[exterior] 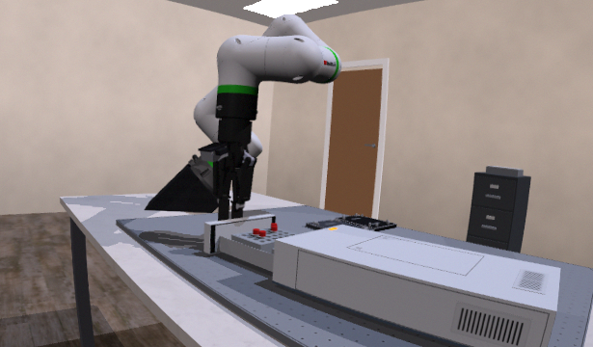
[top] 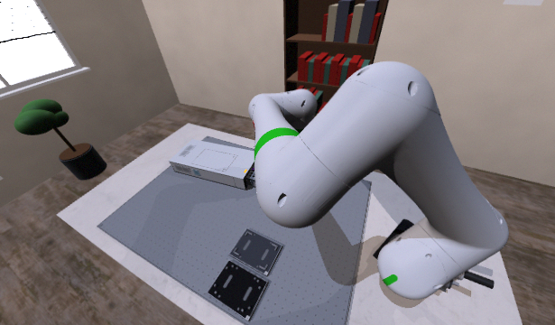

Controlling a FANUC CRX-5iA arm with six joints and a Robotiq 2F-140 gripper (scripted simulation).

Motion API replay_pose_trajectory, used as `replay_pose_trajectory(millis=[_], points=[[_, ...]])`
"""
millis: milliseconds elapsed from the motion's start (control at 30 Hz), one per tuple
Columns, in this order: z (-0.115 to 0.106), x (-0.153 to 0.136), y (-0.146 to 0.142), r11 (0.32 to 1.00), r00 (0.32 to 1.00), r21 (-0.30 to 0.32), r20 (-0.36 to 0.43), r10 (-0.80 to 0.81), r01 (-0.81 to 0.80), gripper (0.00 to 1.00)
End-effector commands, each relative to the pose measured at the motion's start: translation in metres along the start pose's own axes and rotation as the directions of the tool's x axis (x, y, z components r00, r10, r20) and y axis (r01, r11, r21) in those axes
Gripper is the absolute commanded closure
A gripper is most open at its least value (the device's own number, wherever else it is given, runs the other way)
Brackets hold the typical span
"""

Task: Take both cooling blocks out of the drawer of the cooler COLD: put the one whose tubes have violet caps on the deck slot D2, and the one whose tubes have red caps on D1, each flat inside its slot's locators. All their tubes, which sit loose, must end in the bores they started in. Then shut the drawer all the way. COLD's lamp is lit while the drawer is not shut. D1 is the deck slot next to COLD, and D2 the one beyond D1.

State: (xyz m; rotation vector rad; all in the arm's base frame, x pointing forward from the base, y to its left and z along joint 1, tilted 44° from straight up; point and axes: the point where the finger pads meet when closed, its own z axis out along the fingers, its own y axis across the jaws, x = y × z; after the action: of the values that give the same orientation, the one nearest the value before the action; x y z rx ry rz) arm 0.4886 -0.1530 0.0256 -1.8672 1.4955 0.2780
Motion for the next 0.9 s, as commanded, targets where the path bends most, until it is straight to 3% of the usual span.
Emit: replay_pose_trajectory(millis=[0,867], points=[[-0.001,0.000,0.003,1.000,1.000,0.001,-0.002,0.000,0.000,0.66],[-0.001,0.000,0.032,1.000,1.000,0.000,-0.001,0.000,0.000,0.66]])
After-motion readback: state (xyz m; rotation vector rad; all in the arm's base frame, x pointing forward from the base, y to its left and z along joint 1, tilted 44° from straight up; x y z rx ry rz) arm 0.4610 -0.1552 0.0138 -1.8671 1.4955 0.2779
